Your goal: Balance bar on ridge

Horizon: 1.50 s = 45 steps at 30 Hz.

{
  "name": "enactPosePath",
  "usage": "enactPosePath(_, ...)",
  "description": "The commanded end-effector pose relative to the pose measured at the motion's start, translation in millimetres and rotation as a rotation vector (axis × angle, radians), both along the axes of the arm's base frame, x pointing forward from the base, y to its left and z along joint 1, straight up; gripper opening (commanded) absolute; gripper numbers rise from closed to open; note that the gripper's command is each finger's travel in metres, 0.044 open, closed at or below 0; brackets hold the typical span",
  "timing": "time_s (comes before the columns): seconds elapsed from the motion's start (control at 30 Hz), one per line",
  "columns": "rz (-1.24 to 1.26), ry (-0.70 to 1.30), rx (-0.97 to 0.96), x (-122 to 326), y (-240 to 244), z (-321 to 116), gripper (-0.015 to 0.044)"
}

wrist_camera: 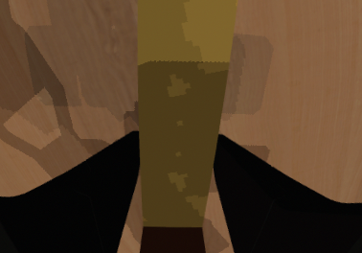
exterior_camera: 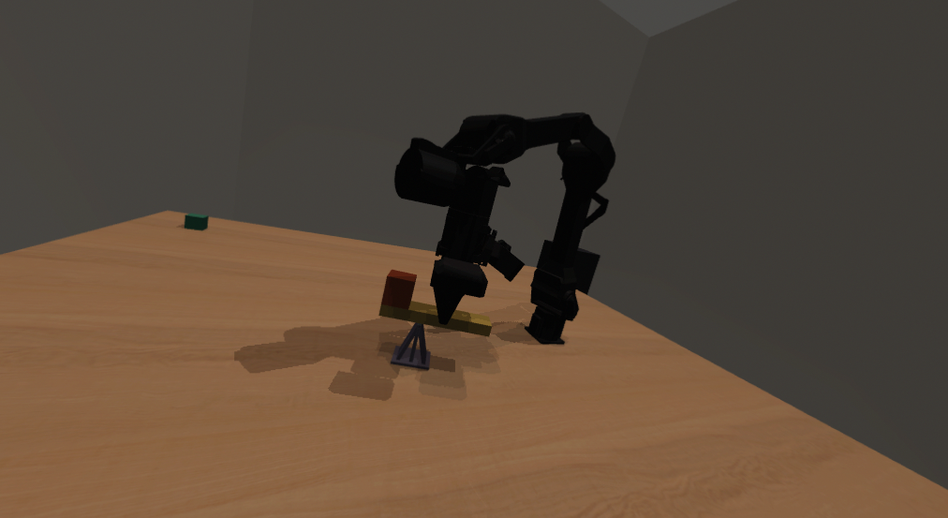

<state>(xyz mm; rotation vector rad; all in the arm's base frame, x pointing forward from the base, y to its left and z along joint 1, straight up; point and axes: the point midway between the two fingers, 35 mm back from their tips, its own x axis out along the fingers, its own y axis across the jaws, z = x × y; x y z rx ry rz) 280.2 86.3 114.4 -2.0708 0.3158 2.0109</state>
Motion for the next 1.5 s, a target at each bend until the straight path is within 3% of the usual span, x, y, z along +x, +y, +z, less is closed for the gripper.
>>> enactPosePath(0.0,0.000,0.000,0.000,0.0,0.0,0.0,0.0168)
enactPosePath(1.37,0.000,0.000,0.000,0.0,0.0,0.0,0.0185)
enactPosePath(1.47,0.000,0.000,0.000,0.0,0.0,0.0,0.0264)
